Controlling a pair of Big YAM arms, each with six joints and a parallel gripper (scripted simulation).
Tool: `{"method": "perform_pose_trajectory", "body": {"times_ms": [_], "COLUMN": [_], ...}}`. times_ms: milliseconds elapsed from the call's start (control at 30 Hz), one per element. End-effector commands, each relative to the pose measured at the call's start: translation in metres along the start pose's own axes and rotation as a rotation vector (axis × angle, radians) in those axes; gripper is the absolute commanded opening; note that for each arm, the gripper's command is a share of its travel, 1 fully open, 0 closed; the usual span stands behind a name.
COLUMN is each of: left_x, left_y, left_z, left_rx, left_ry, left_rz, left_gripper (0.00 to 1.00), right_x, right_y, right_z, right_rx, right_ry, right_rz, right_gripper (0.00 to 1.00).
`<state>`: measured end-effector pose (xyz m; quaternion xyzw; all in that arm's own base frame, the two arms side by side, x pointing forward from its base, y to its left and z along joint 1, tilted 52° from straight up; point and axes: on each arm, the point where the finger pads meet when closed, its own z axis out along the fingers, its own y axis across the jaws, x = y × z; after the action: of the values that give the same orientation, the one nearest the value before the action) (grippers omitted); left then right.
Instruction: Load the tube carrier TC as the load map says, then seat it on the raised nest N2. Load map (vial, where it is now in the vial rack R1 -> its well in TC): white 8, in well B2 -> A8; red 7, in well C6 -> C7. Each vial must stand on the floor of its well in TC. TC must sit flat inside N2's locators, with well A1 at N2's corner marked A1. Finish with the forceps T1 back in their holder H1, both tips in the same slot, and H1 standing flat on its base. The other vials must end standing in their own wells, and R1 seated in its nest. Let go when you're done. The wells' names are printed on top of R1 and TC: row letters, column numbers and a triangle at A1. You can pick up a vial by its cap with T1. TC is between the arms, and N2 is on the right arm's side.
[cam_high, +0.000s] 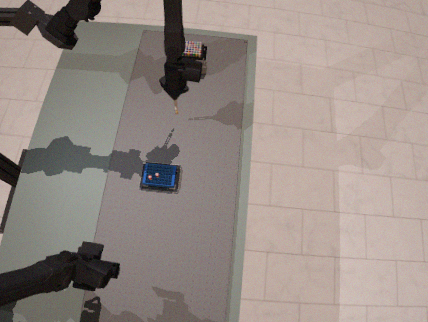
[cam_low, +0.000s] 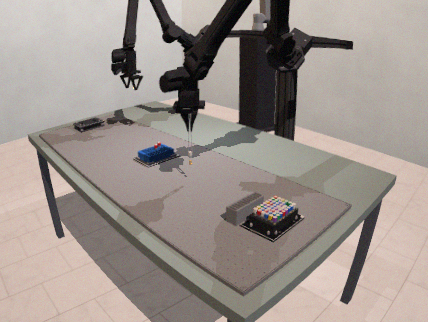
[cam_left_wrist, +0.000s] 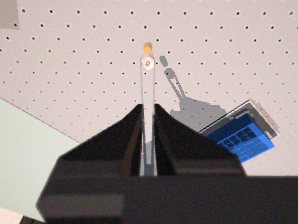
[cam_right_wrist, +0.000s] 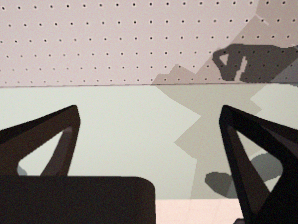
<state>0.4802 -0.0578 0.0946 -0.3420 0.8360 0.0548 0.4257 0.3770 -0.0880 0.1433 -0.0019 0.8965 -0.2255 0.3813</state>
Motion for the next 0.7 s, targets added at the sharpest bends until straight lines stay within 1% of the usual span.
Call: {"method": "perform_pose_trajectory", "body": {"times_ms": [0,200,300,667], "left_x": [0.011,0.018,0.016,0.032], "left_y": [-0.012,-0.019,-0.018,-0.034], "left_z": [0.000,0.000,0.002,0.000], "left_rx": [0.002,0.002,-0.002,0.002], "left_ry": [0.011,0.011,0.008,0.011], "left_rz": [0.007,0.007,-0.001,0.008], "left_gripper": [0.09,0.09,0.09,0.09], "right_x": [-0.005,-0.005,-0.005,-0.005], "right_y": [-0.001,-0.001,-0.001,-0.001], "right_z": [-0.002,-0.002,-0.002,-0.002], "right_rx": [-0.001,-0.001,-0.001,-0.001], "right_ry": [-0.005,-0.005,-0.005,-0.005], "right_rz": [-0.014,-0.014,-0.014,-0.014], "right_gripper": [1.00,1.00,1.00,1.00]}}
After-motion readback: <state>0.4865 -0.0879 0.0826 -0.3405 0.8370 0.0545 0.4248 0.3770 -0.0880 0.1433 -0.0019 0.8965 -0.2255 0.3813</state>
